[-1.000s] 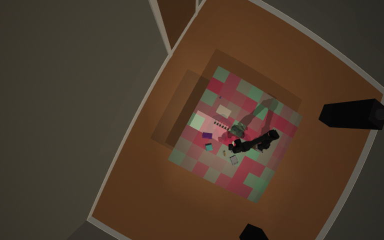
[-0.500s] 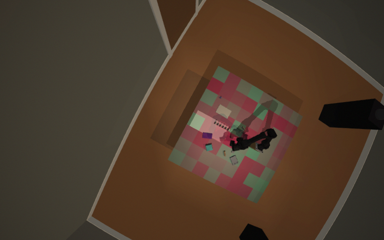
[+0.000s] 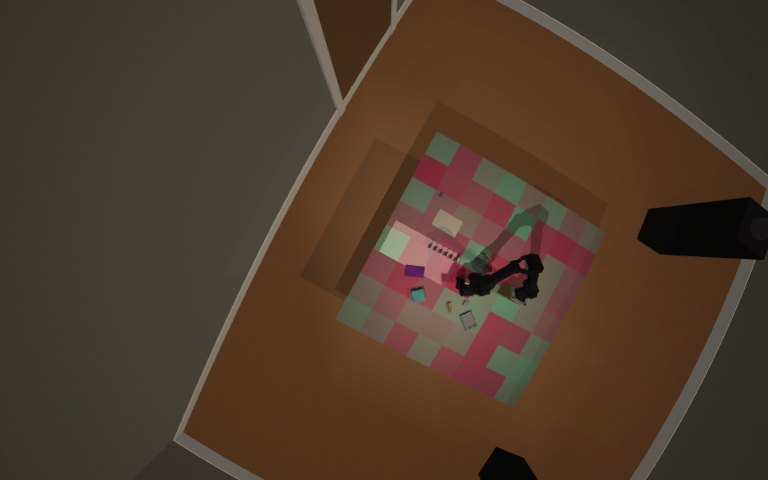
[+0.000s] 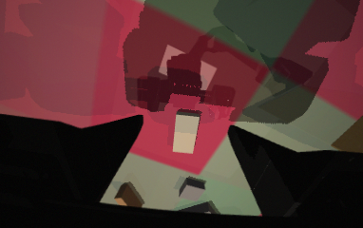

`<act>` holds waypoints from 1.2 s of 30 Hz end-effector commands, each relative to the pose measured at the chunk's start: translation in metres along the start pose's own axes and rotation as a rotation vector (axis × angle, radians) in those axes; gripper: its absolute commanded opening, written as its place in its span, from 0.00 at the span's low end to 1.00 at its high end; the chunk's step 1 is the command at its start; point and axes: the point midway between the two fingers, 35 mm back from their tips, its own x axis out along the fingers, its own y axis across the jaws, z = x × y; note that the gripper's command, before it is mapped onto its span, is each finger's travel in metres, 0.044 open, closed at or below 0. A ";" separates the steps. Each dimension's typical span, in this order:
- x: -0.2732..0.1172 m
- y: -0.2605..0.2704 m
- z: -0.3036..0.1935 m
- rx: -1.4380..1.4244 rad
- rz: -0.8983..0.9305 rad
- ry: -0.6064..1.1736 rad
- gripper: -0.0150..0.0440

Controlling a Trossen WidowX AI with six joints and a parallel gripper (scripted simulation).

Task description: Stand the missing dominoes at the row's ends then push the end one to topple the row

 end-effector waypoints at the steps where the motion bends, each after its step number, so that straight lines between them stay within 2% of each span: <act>1: 0.008 -0.001 0.000 -0.010 -0.003 -0.006 1.00; 13: 0.017 -0.001 0.000 -0.010 -0.003 -0.007 1.00; 26: 0.017 -0.001 0.000 -0.010 -0.003 -0.007 0.44; 36: 0.017 -0.001 0.000 -0.010 -0.003 -0.007 0.44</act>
